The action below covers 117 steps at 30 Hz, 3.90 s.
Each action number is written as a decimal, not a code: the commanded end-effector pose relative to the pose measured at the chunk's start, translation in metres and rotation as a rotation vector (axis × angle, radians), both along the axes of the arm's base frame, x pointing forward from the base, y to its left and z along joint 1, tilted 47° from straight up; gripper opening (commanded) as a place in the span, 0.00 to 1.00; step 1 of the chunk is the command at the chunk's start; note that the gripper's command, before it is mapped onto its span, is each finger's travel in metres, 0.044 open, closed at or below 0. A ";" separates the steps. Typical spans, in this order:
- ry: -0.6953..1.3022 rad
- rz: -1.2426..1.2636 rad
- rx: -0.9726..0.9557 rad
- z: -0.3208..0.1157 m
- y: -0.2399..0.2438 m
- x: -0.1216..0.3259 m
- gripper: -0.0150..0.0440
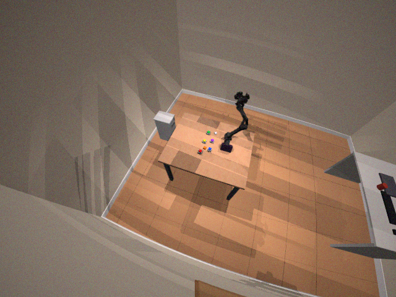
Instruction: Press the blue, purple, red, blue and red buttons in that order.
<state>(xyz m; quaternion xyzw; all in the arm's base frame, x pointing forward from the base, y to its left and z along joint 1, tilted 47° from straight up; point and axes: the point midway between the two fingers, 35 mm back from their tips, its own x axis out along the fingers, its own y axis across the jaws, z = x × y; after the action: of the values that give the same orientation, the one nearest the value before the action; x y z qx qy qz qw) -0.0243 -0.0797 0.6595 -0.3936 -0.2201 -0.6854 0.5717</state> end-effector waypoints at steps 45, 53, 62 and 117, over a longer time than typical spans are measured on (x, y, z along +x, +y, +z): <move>1.399 0.670 1.513 -0.599 0.230 0.333 0.93; 1.533 0.267 1.445 -0.664 0.232 0.236 0.93; 1.538 0.069 1.309 -0.678 0.217 0.190 0.93; 1.535 0.068 1.305 -0.745 0.149 0.205 0.29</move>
<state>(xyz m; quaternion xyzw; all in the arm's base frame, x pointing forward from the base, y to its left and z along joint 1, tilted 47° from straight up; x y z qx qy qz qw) 0.1813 0.0714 -0.0858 -0.3262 0.6152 -0.2166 0.6842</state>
